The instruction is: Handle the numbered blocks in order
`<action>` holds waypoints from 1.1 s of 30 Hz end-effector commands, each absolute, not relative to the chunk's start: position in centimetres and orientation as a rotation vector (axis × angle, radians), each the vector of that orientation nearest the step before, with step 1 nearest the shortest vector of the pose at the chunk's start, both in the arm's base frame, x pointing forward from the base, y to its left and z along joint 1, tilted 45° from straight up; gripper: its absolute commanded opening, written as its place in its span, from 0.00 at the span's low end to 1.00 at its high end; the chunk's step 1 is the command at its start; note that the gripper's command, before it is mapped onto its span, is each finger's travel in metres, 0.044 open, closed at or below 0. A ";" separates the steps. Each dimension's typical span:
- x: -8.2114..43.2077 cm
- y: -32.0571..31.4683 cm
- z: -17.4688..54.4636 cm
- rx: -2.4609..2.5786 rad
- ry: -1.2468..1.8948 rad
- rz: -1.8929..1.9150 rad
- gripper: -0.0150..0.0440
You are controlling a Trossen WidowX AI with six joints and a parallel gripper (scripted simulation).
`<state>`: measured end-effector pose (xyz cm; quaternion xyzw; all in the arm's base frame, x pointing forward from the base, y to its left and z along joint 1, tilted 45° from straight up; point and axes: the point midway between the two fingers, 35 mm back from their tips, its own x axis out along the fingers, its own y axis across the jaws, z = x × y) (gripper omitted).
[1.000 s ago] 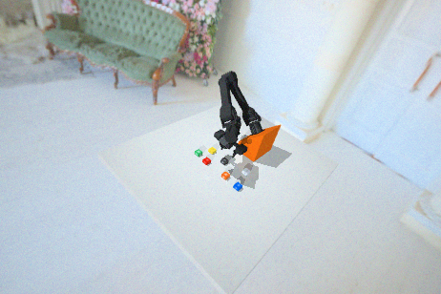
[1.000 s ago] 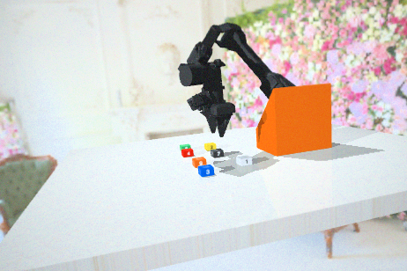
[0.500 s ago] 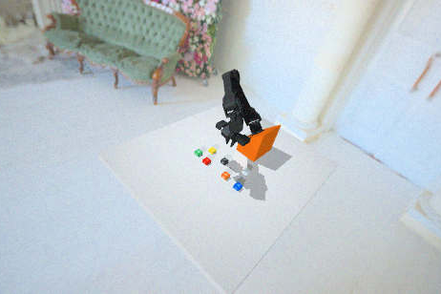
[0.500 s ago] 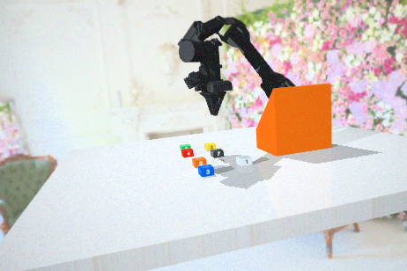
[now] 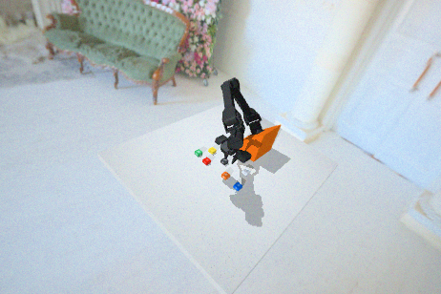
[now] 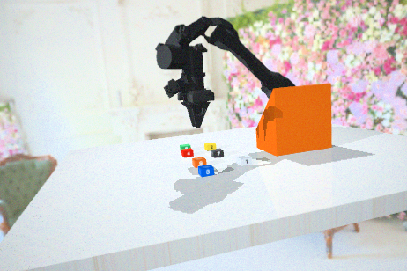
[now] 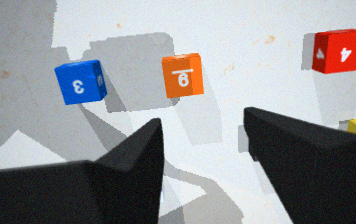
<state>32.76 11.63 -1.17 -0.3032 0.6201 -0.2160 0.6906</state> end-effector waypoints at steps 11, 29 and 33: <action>33.1 6.6 -5.8 -0.695 1.408 -0.502 0.93; 33.4 4.6 -7.8 -0.696 1.408 -0.503 0.93; 33.4 4.6 -7.8 -0.696 1.408 -0.503 0.84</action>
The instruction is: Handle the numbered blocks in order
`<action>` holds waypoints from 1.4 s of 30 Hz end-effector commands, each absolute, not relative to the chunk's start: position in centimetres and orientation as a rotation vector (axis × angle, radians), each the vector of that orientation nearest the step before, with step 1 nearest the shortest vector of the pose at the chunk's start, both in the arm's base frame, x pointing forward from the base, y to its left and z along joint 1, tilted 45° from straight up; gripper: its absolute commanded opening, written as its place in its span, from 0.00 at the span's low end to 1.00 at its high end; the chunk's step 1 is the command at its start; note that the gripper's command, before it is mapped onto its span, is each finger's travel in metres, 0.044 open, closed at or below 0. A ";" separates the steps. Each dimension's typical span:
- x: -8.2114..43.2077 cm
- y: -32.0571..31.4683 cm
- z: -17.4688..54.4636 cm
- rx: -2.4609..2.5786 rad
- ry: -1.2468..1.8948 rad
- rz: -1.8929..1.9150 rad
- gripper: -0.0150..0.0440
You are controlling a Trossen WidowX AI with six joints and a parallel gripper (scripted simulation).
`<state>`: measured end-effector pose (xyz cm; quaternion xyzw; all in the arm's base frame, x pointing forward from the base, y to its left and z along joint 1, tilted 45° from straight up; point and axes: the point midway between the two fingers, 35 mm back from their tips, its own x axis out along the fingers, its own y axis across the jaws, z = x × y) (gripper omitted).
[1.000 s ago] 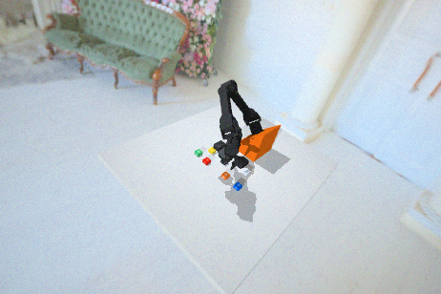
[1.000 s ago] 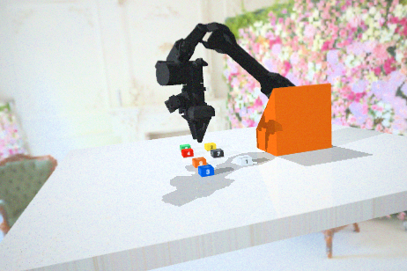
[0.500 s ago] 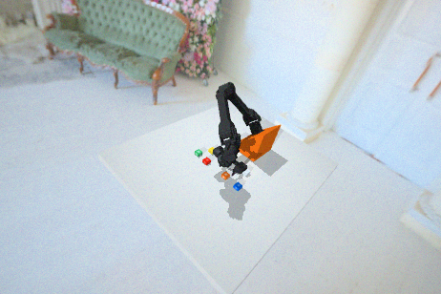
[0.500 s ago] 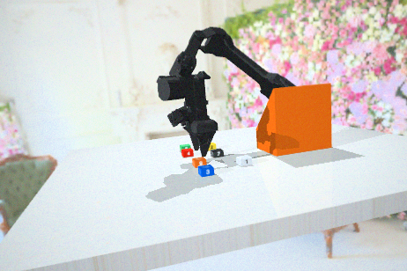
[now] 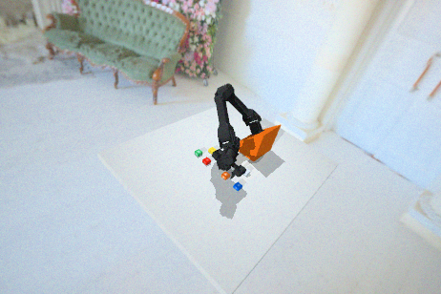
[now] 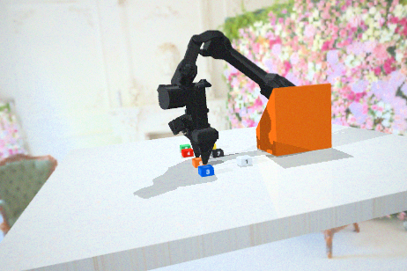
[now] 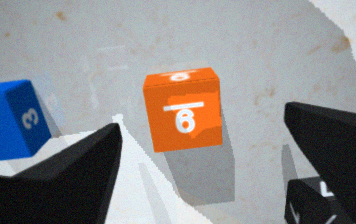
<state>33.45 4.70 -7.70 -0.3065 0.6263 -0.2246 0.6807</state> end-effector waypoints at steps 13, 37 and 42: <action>33.4 4.6 -7.8 -0.696 1.408 -0.503 0.46; 33.4 4.6 -7.8 -0.696 1.408 -0.503 0.46; 33.4 4.6 -7.8 -0.696 1.408 -0.503 0.46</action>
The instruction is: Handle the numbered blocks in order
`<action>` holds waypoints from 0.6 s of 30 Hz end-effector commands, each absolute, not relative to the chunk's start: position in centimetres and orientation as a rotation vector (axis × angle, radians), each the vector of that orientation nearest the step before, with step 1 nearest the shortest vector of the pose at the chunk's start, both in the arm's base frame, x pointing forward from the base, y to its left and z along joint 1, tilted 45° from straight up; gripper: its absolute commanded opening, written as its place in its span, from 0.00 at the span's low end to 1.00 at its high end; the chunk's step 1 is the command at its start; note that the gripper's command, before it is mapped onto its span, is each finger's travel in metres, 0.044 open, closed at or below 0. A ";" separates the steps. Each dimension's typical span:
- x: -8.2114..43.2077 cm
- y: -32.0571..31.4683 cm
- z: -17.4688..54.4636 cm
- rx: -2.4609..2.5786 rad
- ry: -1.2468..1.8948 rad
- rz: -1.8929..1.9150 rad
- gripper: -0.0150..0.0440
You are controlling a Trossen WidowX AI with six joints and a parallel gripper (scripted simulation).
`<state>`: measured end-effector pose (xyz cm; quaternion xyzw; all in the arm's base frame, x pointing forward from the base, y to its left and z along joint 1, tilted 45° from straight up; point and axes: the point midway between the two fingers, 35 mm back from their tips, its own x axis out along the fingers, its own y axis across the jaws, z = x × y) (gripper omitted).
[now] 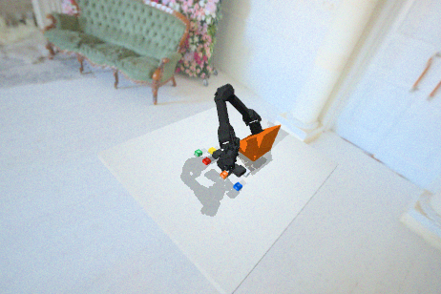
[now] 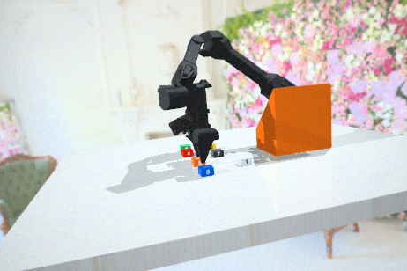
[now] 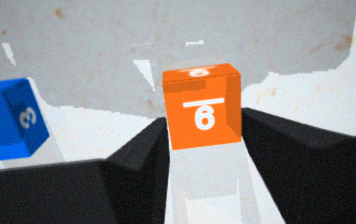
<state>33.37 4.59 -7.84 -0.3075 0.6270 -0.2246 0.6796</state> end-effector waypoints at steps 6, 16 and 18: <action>33.4 4.6 -7.8 -0.696 1.408 -0.503 0.46; 33.4 4.6 -7.8 -0.696 1.408 -0.503 0.50; 33.4 4.6 -7.8 -0.696 1.408 -0.503 0.59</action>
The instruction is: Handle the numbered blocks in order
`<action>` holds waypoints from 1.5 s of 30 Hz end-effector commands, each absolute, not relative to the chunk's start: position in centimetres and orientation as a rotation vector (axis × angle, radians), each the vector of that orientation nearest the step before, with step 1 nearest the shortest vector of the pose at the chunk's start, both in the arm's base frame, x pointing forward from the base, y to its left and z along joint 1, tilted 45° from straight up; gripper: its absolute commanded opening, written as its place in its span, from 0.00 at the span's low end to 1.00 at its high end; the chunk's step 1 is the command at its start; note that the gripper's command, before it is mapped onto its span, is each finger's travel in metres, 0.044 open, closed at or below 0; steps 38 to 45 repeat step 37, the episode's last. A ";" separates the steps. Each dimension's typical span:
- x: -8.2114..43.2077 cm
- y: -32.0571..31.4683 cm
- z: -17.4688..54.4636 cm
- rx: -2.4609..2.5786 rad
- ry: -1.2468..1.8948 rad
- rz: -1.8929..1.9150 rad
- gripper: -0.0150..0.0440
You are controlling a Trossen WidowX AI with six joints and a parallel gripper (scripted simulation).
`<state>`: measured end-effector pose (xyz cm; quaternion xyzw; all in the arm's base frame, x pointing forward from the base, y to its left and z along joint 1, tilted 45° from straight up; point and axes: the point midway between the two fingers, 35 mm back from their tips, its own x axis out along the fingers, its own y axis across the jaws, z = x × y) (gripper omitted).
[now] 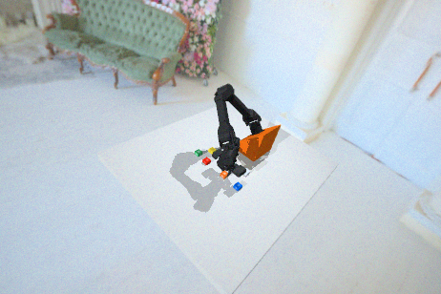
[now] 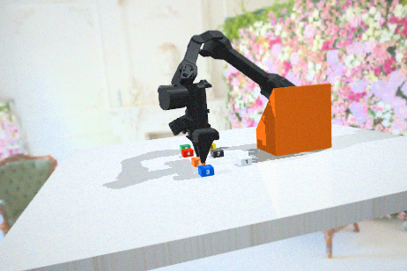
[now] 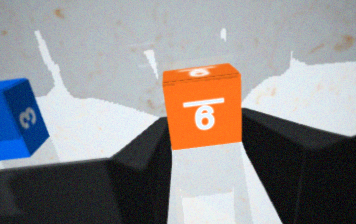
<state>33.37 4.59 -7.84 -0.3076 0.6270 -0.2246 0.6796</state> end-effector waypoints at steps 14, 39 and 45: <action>33.0 7.1 -5.3 -0.695 1.408 -0.502 0.93; 21.6 21.8 -9.6 -0.686 1.416 -0.491 0.93; 21.6 21.8 -9.6 -0.686 1.416 -0.491 0.93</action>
